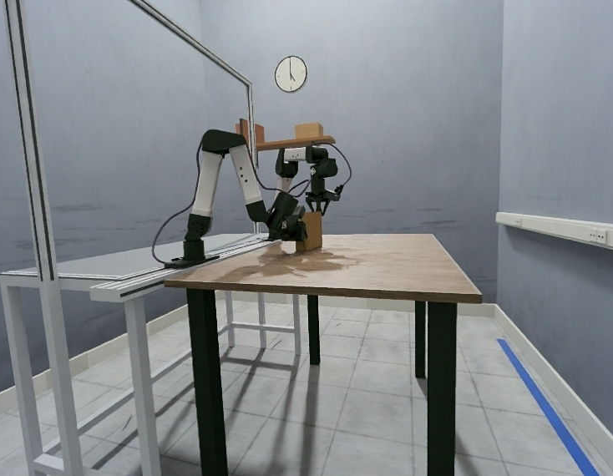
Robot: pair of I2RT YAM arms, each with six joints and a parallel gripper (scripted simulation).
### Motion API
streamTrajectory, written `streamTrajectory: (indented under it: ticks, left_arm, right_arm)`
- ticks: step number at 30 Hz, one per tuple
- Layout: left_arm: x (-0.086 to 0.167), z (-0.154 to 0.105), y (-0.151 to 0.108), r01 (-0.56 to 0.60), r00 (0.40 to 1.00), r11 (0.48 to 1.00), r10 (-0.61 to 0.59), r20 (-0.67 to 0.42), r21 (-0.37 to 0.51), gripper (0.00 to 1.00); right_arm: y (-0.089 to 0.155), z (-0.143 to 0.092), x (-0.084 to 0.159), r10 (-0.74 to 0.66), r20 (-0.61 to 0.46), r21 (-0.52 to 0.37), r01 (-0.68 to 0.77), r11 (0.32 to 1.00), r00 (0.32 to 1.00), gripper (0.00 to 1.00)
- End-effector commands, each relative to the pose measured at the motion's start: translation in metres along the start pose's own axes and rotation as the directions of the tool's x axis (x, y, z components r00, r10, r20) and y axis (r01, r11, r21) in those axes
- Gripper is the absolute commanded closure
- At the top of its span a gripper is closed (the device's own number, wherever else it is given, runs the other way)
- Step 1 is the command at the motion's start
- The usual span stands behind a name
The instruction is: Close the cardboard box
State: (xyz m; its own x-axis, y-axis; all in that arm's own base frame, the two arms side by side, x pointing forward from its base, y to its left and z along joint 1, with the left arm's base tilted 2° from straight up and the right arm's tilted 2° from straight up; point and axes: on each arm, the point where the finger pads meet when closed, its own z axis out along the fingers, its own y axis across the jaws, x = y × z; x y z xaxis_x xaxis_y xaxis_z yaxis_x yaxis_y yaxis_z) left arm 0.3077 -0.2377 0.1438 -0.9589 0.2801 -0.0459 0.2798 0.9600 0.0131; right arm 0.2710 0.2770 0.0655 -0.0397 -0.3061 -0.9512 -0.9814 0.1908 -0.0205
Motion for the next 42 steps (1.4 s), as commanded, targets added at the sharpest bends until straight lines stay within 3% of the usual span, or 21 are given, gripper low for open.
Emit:
streamTrajectory:
  ticks: [1,42]
  left_arm:
    - [0.001,0.004,-0.007,-0.004,1.000,1.000,0.004,-0.019,-0.007,0.46]
    - [-0.001,0.004,-0.021,-0.004,1.000,1.000,0.004,-0.018,-0.010,0.46]
  right_arm:
    - [-0.003,0.000,-0.005,-0.010,0.010,0.007,0.010,1.000,1.000,0.55]
    - [-0.003,0.000,-0.005,-0.010,0.010,0.007,0.010,1.000,1.000,0.55]
